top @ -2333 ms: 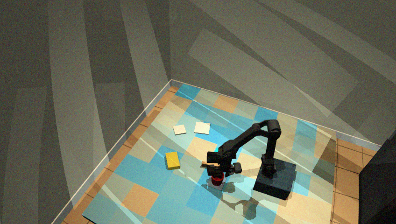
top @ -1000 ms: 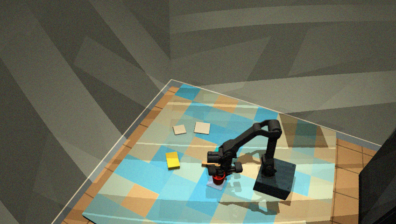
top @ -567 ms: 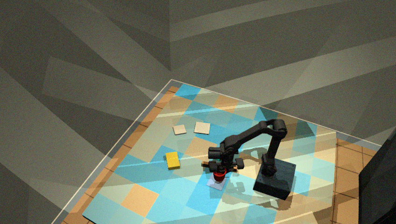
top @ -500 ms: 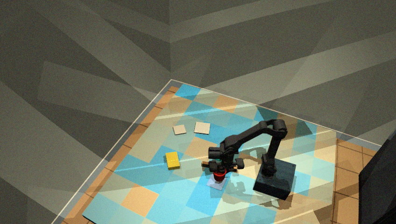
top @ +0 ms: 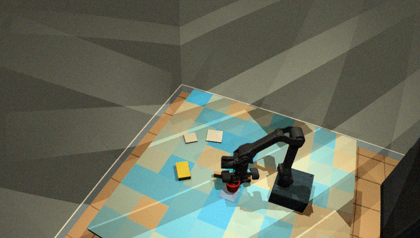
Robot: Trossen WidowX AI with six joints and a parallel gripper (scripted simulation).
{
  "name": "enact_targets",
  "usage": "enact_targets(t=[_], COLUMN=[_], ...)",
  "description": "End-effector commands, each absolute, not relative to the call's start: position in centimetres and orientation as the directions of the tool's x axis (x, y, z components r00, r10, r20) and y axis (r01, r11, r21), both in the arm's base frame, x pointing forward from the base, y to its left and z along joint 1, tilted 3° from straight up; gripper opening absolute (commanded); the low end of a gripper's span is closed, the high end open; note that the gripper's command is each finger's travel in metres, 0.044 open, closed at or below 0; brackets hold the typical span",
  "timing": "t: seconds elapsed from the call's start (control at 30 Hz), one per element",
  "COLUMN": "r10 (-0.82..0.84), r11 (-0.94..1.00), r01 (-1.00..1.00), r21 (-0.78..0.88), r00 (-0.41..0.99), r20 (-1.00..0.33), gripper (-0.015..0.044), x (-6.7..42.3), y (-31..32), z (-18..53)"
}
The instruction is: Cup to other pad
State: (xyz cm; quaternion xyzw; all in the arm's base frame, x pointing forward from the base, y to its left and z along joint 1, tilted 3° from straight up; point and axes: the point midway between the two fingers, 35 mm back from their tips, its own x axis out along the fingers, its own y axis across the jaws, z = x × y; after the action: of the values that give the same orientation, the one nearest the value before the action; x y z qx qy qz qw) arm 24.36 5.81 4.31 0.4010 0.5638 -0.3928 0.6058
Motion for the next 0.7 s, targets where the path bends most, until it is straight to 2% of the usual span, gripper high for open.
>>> enact_targets(t=[0.0, 0.67], r10=[-0.024, -0.026], r11=[0.37, 0.367], r01=[0.928, 0.929], r21=[0.042, 0.045], r00=[0.055, 0.059], r20=[-0.998, -0.998], gripper=[0.0, 0.0], x=[24.4, 24.7], y=[5.8, 3.1], z=[4.3, 4.4])
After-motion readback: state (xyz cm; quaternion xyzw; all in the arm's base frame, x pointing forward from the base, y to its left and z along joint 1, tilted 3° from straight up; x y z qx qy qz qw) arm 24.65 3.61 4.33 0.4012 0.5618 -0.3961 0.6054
